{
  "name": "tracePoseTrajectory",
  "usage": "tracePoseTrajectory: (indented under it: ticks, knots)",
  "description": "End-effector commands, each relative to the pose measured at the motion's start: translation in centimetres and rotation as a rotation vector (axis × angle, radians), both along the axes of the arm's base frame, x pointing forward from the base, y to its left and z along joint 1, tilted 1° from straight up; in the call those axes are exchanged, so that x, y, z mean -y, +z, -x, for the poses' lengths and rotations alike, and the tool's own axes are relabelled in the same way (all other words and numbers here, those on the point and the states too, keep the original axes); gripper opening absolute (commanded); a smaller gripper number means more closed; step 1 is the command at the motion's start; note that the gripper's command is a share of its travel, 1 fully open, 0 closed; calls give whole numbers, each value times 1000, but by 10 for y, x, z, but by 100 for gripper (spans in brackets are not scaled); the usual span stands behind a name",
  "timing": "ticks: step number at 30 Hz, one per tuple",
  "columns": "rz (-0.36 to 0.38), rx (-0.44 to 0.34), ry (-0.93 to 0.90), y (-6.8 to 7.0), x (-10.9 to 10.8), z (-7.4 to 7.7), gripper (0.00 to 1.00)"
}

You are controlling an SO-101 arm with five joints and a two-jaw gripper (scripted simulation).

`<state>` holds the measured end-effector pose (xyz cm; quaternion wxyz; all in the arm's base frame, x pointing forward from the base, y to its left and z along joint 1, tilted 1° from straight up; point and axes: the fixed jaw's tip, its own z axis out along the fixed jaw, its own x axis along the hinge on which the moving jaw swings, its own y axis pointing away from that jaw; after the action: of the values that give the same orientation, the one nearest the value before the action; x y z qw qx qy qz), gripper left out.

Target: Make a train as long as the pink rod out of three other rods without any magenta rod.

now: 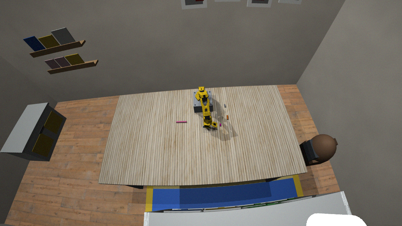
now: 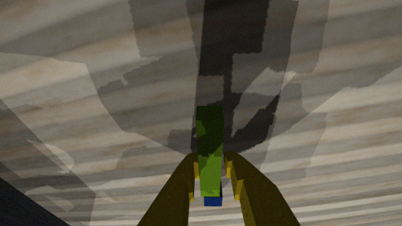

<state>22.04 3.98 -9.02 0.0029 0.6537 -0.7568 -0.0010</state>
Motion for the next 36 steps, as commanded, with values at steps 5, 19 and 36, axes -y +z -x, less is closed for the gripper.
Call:
tracePoseTrajectory:
  ticks: [5,19,36]
  knots:
    - [-4,15,-2,3,1,-4,11]
    - [-4,15,-2,3,1,-4,17]
    - [-4,15,-2,6,0,2,17]
